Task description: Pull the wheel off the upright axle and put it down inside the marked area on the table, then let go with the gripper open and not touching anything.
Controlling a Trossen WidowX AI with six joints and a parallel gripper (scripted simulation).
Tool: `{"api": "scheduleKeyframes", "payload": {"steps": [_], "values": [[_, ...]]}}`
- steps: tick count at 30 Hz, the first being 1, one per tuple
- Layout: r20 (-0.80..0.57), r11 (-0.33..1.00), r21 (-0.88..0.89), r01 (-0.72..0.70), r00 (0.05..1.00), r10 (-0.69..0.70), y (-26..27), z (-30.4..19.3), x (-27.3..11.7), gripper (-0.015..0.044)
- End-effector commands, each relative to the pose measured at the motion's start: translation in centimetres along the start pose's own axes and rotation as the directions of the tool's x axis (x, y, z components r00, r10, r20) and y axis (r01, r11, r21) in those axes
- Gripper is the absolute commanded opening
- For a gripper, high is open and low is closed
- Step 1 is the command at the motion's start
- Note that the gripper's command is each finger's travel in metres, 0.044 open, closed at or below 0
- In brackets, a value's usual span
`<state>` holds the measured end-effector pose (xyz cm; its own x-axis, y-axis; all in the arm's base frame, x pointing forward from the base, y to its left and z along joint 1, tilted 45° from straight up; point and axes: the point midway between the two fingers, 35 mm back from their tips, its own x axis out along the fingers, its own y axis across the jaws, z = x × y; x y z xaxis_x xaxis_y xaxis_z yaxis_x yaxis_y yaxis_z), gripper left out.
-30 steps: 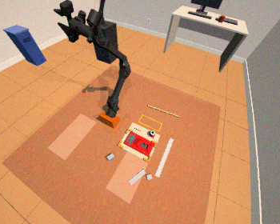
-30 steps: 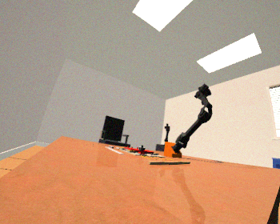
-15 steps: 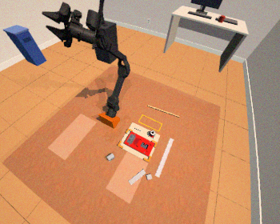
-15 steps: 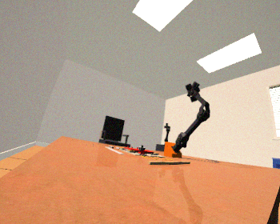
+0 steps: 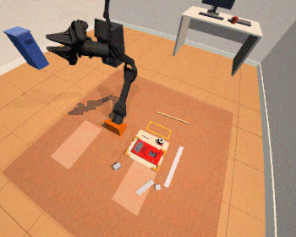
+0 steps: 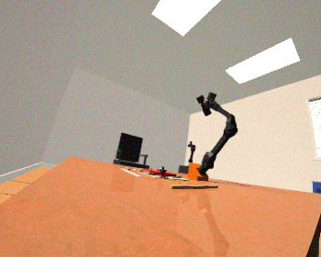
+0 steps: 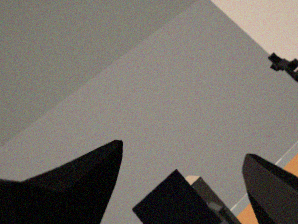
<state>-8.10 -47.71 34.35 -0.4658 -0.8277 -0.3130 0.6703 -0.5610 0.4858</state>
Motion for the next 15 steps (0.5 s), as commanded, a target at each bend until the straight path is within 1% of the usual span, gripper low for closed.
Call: {"api": "scheduleKeyframes", "payload": {"steps": [1, 8, 15], "values": [[-0.148, 0.998, -0.036, -0.061, 0.987, 0.055, 2.3, -4.9, -0.5, 0.0300], [-0.354, 0.985, -0.086, -0.150, 0.929, 0.110, 5.1, -11.8, -2.4, 0.0300], [-0.551, 0.967, -0.114, -0.226, 0.825, 0.128, 7.1, -18.7, -5.5, 0.0300]]}}
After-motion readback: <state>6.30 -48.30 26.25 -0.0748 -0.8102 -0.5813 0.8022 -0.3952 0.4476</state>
